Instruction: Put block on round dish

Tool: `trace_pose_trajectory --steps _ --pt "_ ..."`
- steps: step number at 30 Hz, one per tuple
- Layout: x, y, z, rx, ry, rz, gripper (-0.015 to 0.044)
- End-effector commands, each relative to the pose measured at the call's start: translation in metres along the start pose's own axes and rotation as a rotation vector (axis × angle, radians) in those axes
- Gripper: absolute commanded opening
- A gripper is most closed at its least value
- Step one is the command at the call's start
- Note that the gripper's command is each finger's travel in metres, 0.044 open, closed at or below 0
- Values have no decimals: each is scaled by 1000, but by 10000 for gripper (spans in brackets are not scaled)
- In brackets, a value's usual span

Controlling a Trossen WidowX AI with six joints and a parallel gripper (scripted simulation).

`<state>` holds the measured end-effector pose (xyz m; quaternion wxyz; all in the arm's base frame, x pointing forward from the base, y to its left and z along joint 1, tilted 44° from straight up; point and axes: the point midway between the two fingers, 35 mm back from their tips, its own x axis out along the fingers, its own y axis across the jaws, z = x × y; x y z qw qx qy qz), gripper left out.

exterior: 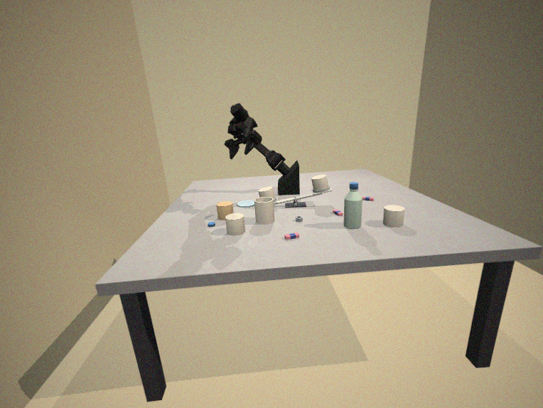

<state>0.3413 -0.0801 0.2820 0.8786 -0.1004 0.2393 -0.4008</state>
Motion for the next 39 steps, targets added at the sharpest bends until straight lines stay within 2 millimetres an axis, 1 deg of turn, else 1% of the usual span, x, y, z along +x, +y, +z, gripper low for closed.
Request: trace_pose_trajectory --steps 1,4,6,8,11,15,18,20,22,28,39 --pt "-21 46 -40 -78 57 92 440" --pt "-41 72 -71 -143 92 150 440" --pt "-55 86 -92 -189 111 182 440" --pt "-69 96 -112 -237 125 208 440" --pt "-94 107 -149 -325 141 239 440" --pt "-124 108 -193 -448 133 259 440" --pt "-142 101 -221 -538 100 259 440" --pt "-152 94 -234 -590 69 255 440" --pt "-155 91 -239 -608 56 253 440" --pt "-153 91 -238 -629 62 247 440" --pt "-122 92 -221 -973 184 187 440"
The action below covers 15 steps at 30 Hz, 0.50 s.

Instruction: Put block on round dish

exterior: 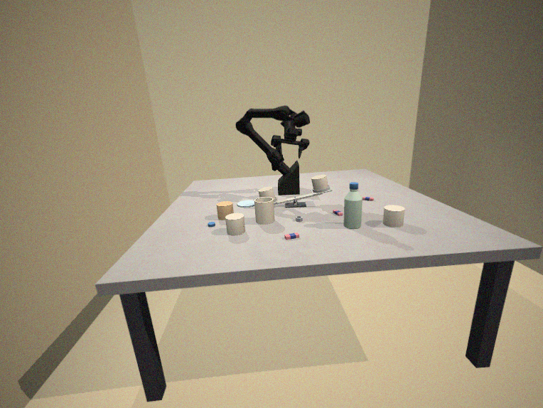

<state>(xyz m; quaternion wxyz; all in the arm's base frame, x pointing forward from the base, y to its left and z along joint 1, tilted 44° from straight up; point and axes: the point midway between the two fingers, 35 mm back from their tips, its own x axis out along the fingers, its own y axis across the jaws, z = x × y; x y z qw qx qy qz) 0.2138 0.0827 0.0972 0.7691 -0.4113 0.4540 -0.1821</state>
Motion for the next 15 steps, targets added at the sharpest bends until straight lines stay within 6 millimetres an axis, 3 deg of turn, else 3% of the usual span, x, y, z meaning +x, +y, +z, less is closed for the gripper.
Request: trace_pose_trajectory --steps 1,15 --pt "11 -8 5 -123 68 7 440" --pt "52 -40 13 -541 266 108 440"
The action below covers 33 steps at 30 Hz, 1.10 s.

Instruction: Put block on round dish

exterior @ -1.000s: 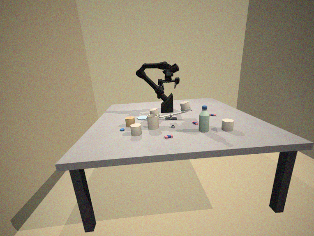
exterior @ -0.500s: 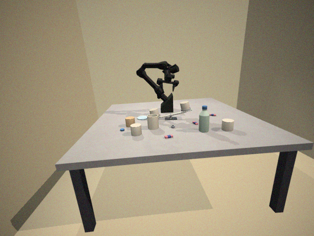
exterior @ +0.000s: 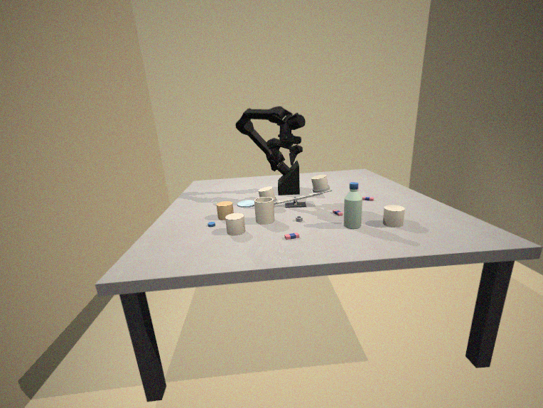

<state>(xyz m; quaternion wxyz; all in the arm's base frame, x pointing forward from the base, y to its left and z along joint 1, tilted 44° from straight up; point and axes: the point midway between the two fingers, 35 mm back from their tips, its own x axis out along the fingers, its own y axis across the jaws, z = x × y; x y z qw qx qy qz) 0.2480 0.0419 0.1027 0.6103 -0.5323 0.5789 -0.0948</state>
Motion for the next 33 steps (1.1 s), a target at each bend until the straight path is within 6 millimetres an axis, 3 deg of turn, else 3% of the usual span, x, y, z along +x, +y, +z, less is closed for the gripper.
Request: trace_pose_trajectory --steps 1,13,25,33 --pt "12 -12 0 -127 49 46 440" --pt "51 -46 -11 -482 134 203 440" --pt "94 -81 -36 -839 131 400 440" --pt "100 -85 -40 -881 124 425 440"
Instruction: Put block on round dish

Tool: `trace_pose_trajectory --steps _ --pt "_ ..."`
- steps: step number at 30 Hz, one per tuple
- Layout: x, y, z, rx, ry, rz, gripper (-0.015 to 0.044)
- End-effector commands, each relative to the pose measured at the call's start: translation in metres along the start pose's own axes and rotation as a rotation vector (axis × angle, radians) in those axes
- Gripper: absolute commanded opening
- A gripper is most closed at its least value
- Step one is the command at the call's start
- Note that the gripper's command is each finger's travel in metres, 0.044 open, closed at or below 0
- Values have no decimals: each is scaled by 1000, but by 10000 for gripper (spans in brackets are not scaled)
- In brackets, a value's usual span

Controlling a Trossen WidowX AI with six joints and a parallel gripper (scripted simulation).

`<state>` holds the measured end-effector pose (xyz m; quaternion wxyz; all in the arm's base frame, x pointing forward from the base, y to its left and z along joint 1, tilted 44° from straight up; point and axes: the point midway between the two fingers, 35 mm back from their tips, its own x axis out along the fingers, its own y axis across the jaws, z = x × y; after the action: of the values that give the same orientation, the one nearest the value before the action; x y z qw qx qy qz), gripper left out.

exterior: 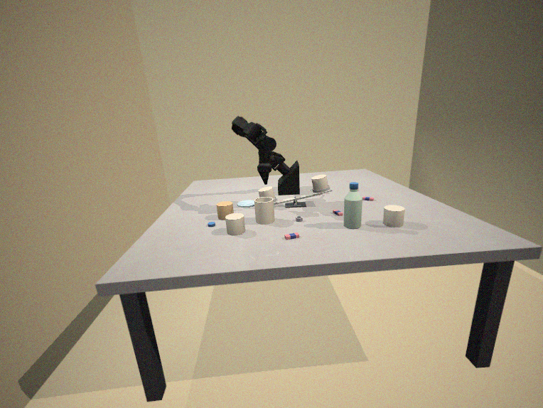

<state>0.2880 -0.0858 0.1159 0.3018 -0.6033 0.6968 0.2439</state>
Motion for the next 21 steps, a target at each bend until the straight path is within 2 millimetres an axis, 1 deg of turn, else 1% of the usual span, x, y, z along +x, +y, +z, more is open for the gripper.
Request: trace_pose_trajectory --steps 1,2,5,9,21 --pt "1 -1 -2 -20 -7 6 440" --pt "2 -1 -2 -20 -7 6 440" --pt "15 -1 -2 -20 -6 6 440" --pt "17 -1 -2 -20 -7 6 440" --pt "36 -3 -1 -20 -8 5 440"
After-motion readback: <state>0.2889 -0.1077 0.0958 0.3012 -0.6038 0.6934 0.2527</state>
